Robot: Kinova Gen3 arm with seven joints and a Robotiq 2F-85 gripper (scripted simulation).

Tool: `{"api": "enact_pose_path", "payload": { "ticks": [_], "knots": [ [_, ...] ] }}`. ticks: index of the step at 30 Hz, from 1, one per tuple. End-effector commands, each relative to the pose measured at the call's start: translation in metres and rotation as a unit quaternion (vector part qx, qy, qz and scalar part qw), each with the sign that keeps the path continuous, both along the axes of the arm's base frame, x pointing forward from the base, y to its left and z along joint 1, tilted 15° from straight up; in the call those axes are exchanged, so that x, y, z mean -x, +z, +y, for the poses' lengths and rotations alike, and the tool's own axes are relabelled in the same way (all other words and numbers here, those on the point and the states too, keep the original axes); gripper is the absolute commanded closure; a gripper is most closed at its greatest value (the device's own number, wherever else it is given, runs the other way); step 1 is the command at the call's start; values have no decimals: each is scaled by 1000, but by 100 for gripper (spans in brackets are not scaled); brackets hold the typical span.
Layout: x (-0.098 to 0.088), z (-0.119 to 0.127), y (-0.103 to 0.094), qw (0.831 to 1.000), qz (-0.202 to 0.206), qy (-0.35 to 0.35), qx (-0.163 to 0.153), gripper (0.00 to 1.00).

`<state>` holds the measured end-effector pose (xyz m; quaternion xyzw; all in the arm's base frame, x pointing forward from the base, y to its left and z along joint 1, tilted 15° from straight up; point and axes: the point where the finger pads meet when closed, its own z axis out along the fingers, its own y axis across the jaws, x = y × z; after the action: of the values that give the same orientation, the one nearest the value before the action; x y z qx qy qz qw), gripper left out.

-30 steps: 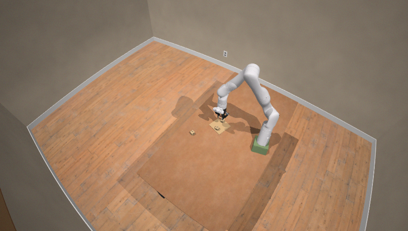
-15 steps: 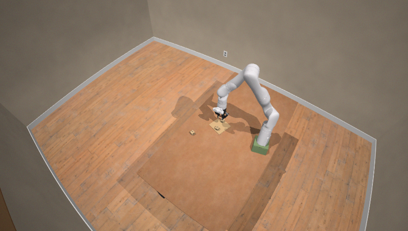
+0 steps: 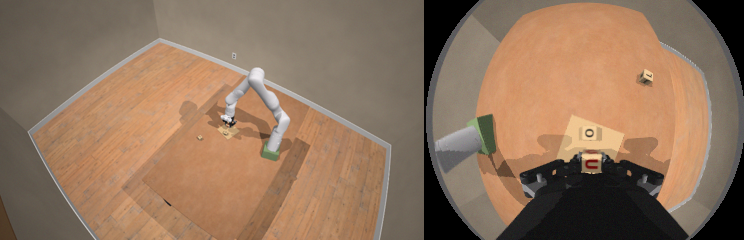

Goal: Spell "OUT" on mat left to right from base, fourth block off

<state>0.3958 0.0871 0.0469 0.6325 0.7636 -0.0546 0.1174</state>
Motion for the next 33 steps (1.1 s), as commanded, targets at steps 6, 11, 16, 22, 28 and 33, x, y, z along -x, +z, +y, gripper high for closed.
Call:
{"api": "enact_pose_path", "payload": {
  "ticks": [6, 11, 16, 22, 28, 33],
  "knots": [
    [-1, -16, -31, 1000, 7, -8, 7, 74],
    [-2, -20, -47, 1000, 7, -8, 7, 74],
    [-3, -22, -53, 1000, 7, -8, 7, 74],
    [-3, -22, -54, 1000, 7, -8, 7, 74],
    [-3, -22, -54, 1000, 7, -8, 7, 74],
    [-3, -22, -54, 1000, 7, -8, 7, 74]
  ]
}}
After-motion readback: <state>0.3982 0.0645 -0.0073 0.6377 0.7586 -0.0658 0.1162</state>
